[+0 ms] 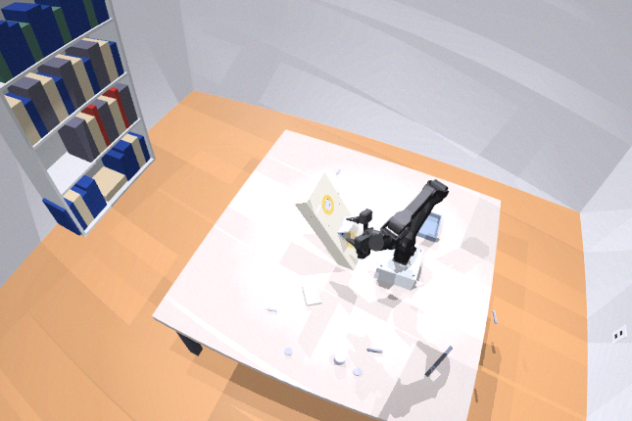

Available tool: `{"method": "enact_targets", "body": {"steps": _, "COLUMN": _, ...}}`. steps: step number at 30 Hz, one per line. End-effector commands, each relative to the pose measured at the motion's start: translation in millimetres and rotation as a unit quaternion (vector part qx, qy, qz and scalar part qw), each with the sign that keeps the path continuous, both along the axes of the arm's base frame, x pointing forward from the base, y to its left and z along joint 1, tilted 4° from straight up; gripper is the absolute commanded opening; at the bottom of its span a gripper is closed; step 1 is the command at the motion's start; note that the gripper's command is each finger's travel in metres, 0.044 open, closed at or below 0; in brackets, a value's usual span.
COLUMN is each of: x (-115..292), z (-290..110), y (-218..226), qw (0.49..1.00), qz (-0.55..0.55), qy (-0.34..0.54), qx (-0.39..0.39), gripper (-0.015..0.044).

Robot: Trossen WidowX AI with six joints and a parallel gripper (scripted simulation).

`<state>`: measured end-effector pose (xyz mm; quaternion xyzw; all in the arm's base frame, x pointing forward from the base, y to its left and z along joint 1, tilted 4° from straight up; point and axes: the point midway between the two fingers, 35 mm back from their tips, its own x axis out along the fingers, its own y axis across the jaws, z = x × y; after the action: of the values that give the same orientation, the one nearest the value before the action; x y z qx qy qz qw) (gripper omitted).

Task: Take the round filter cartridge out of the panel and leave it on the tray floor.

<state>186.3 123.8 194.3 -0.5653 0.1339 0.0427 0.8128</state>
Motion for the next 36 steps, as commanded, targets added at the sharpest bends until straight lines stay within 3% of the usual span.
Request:
{"method": "enact_targets", "body": {"steps": 1, "x": 1, "z": 0, "y": -1, "qw": 1.0, "qz": 0.0, "qy": 0.003, "qx": -0.004, "gripper": 0.0374}}
{"method": "enact_targets", "body": {"steps": 11, "x": 41, "z": 4, "y": -31, "qw": 0.97, "qz": 0.087, "qy": 0.143, "qx": -0.179, "gripper": 0.0112}}
{"method": "enact_targets", "body": {"steps": 23, "x": 68, "z": 53, "y": -78, "qw": 0.885, "qz": 0.246, "qy": 0.116, "qx": -0.377, "gripper": 0.0112}}
{"method": "enact_targets", "body": {"steps": 36, "x": 70, "z": 53, "y": -79, "qw": 0.884, "qz": 0.247, "qy": 0.114, "qx": -0.381, "gripper": 0.0112}}
